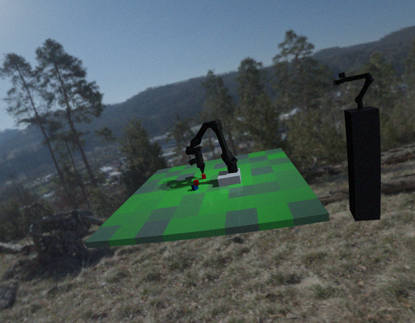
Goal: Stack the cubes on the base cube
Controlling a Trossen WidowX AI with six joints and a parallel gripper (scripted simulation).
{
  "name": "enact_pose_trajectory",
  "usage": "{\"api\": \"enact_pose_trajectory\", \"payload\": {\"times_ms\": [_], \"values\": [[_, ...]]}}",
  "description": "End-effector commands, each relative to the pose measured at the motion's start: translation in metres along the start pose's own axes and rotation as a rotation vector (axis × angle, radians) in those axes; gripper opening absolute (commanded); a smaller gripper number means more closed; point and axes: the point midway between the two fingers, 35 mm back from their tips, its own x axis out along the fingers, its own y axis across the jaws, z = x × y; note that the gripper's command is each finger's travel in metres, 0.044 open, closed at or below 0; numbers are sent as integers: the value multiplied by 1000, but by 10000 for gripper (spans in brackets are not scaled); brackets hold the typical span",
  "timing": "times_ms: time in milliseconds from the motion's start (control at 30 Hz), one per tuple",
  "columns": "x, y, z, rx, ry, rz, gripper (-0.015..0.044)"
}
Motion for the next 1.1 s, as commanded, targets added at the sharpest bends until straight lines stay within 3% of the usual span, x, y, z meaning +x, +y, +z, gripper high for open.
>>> {"api": "enact_pose_trajectory", "payload": {"times_ms": [0,633,833,1067], "values": [[6,1,-1,-4,3,3,265],[35,1,-2,-4,4,3,265],[35,1,-2,-4,4,3,108],[28,0,0,-4,3,3,105]]}}
